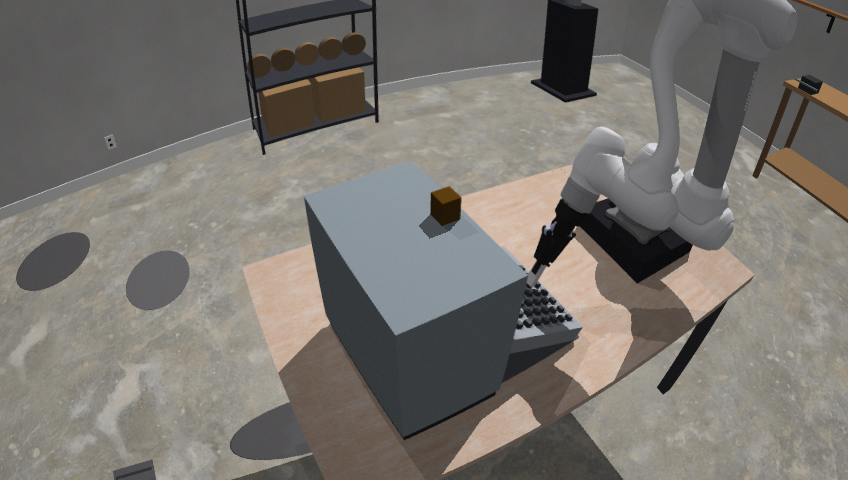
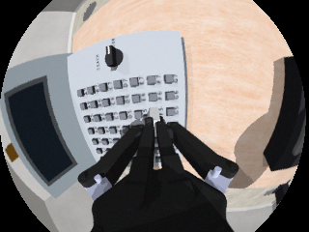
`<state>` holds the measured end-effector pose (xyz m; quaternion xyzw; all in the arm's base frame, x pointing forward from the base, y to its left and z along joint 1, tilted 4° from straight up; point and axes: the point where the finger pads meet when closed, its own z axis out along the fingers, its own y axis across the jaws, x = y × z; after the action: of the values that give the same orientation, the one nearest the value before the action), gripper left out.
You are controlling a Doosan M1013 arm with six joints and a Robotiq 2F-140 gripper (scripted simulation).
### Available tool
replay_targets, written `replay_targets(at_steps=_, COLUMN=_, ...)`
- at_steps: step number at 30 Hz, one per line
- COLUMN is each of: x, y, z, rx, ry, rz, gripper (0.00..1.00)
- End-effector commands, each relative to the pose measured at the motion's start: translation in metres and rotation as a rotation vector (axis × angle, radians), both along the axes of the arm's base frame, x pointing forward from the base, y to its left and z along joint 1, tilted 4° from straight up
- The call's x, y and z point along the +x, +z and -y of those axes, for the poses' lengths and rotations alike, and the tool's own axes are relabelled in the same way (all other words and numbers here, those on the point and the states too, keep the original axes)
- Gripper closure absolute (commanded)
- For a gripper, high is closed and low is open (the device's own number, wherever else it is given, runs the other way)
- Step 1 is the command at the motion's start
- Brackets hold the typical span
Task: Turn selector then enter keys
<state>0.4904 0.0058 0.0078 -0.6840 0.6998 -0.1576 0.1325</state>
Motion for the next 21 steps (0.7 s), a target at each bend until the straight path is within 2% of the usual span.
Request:
replay_targets(at_steps=1, x=0.0005, y=-0.0011, z=0.0, rx=0.0, ry=0.0, rz=0.0, gripper=1.0)
replay_targets(at_steps=21, x=0.0021, y=-0.0048, z=0.0001, rx=0.0, ry=0.0, rz=0.0, gripper=1.0)
